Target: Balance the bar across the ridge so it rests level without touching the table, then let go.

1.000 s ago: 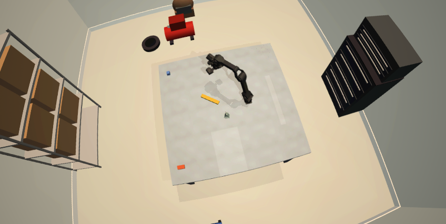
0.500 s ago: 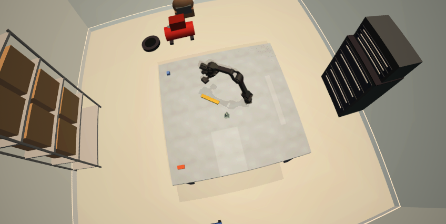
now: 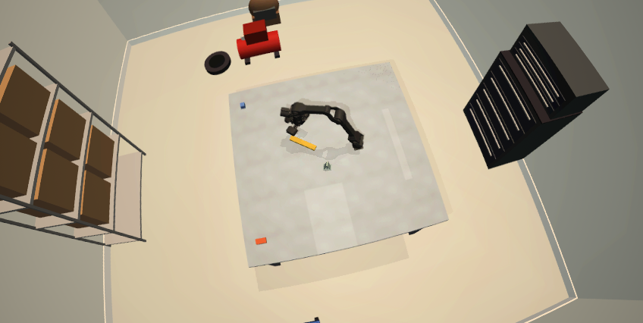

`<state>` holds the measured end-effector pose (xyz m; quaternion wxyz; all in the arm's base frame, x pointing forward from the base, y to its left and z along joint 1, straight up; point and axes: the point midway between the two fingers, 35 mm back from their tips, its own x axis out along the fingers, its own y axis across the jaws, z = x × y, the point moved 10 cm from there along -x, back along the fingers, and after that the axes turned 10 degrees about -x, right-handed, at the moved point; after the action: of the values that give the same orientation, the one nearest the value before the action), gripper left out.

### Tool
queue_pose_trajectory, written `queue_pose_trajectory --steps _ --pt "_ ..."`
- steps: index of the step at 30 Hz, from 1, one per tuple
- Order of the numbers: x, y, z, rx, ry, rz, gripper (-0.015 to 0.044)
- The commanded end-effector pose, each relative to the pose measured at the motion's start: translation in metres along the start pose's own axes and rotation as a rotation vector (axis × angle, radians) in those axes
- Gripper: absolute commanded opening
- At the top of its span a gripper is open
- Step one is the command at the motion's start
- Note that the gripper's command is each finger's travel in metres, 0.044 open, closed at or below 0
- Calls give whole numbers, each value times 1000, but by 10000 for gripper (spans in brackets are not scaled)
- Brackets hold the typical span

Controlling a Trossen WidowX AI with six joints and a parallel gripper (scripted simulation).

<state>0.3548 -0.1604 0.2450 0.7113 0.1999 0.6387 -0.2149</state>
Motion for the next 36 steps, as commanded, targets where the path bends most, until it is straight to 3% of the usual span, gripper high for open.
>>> queue_pose_trajectory --steps 1,10,18,36 --pt "10 24 -4 -49 35 5 315" --pt "24 50 -9 -106 68 5 315" --pt "64 50 -12 -106 68 5 315" --pt "84 50 -13 -106 68 5 315"
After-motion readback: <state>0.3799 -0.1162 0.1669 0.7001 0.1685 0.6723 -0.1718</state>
